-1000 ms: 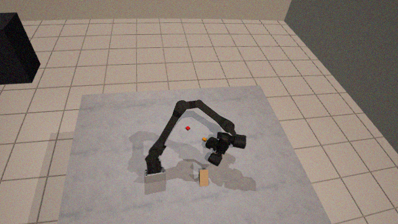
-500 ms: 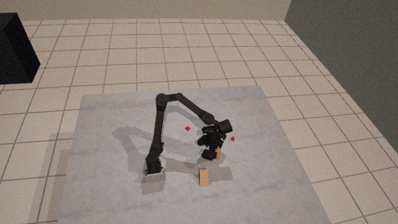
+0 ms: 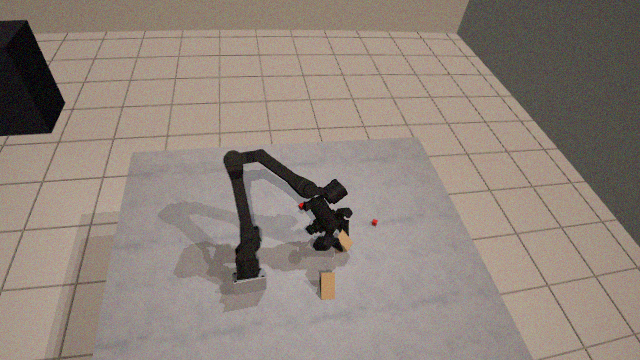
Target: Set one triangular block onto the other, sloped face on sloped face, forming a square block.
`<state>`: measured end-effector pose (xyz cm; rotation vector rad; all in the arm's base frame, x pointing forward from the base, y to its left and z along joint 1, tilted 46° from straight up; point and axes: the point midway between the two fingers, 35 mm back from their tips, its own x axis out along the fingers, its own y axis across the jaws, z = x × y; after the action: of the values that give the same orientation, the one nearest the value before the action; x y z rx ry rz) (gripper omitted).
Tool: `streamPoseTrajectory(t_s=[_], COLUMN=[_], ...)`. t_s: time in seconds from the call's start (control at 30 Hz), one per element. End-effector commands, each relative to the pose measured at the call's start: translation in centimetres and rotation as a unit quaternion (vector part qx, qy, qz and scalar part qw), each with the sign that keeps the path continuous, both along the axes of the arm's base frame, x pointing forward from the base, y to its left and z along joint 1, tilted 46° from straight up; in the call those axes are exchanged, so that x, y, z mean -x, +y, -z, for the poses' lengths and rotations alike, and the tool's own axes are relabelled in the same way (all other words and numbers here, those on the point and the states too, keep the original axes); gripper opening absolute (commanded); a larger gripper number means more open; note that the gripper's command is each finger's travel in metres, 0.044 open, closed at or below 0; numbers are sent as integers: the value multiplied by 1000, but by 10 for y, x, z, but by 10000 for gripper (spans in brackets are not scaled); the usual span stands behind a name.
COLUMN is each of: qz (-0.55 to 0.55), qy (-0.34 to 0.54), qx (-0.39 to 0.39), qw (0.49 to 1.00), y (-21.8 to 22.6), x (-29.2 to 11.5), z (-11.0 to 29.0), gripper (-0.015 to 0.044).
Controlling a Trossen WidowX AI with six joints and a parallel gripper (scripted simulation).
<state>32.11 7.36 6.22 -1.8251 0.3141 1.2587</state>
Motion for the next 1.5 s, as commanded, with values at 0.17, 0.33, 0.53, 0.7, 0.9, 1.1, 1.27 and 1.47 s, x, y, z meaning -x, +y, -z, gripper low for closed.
streamPoseTrajectory(t_s=[0.17,0.33,0.53,0.7,0.9,1.1,1.27,1.47], qz=[64,98,89,89,89,89,90,92], qy=[-71,-108,-98,-98,-98,-98,-97,-98], qx=[69,109,106,106,106,106,106,108], qw=[993,983,985,985,985,985,986,985], y=[6,12,12,12,12,12,6,-53], x=[12,18,17,17,17,17,14,8], z=[-7,-9,-6,-6,-6,-6,-12,-69], gripper=[0,0,105,236,394,440,440,440])
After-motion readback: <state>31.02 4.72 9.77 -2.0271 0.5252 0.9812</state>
